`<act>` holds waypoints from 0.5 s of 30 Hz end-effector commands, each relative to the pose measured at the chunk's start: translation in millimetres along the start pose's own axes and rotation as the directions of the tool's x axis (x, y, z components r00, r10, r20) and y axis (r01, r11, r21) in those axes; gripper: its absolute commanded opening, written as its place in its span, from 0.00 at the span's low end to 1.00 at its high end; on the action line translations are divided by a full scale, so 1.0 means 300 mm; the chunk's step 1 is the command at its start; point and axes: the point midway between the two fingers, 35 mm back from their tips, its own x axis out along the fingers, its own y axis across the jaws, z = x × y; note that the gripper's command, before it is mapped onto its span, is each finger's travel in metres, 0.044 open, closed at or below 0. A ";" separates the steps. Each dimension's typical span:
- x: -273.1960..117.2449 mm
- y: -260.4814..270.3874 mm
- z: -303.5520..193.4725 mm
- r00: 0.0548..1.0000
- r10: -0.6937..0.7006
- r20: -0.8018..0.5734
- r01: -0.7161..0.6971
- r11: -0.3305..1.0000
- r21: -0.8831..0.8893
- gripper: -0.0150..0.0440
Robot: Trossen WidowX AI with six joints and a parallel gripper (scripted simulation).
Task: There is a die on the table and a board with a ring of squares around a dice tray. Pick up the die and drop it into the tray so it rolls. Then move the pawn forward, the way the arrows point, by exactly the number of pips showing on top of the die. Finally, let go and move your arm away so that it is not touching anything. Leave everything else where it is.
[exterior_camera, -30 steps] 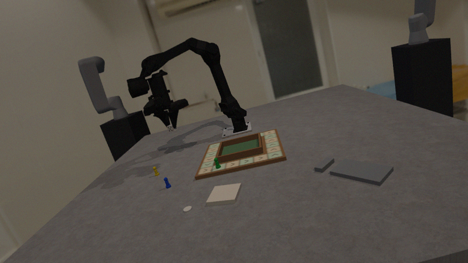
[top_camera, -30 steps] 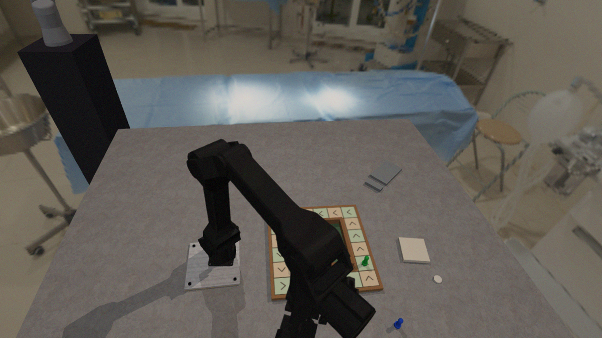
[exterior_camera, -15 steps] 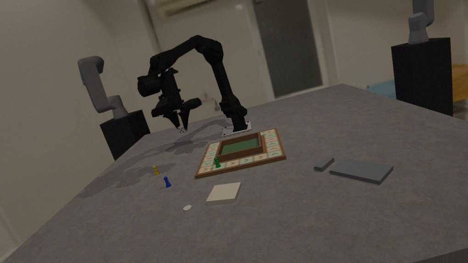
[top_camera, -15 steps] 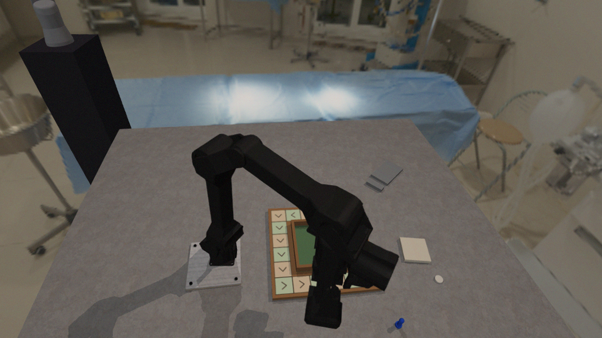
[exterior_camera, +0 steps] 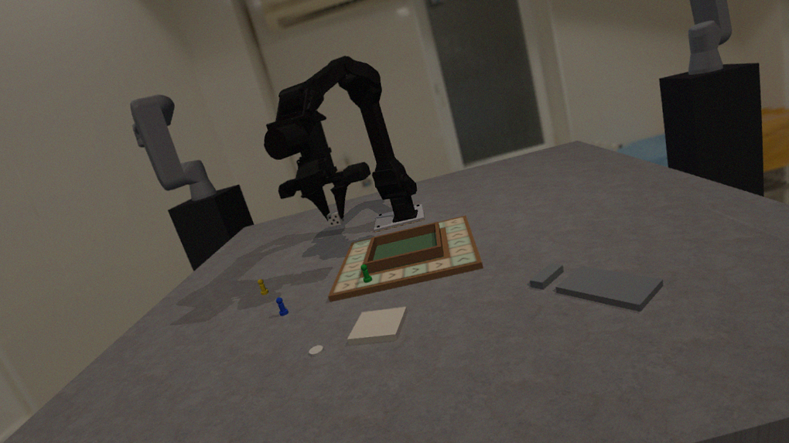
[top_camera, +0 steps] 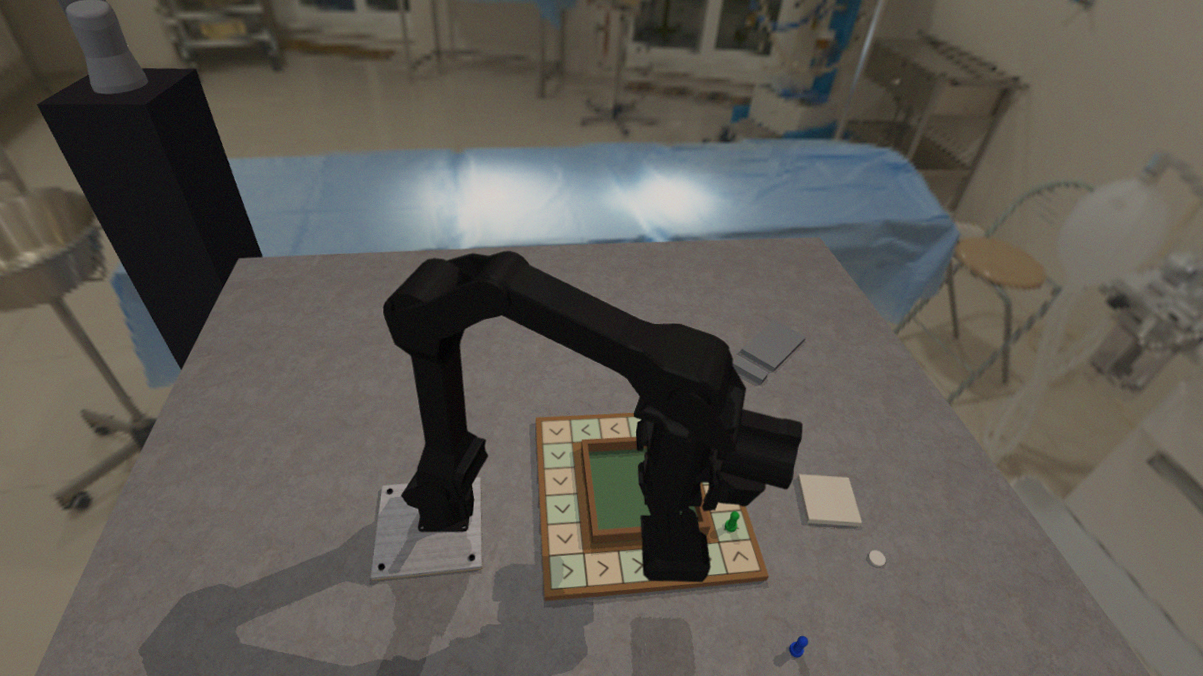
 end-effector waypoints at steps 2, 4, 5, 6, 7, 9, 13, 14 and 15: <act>0.018 0.087 0.009 1.000 0.009 -0.002 -0.009 0.999 -0.031 0.25; 0.023 0.119 0.012 1.000 0.010 -0.003 -0.010 0.999 -0.043 0.25; 0.025 0.135 0.013 1.000 0.011 -0.003 -0.011 0.999 -0.049 0.25; 0.028 0.151 0.014 1.000 0.011 -0.003 -0.011 0.998 -0.055 0.25; 0.030 0.167 0.015 1.000 0.011 -0.003 -0.012 0.998 -0.061 0.25; 0.035 0.199 0.015 1.000 0.012 -0.003 -0.013 0.997 -0.073 0.25; 0.045 0.262 0.012 1.000 0.014 -0.004 -0.014 0.995 -0.097 0.25; 0.047 0.278 0.011 1.000 0.014 -0.004 -0.015 0.995 -0.103 0.25; 0.050 0.294 0.009 1.000 0.015 -0.005 -0.015 0.994 -0.109 0.25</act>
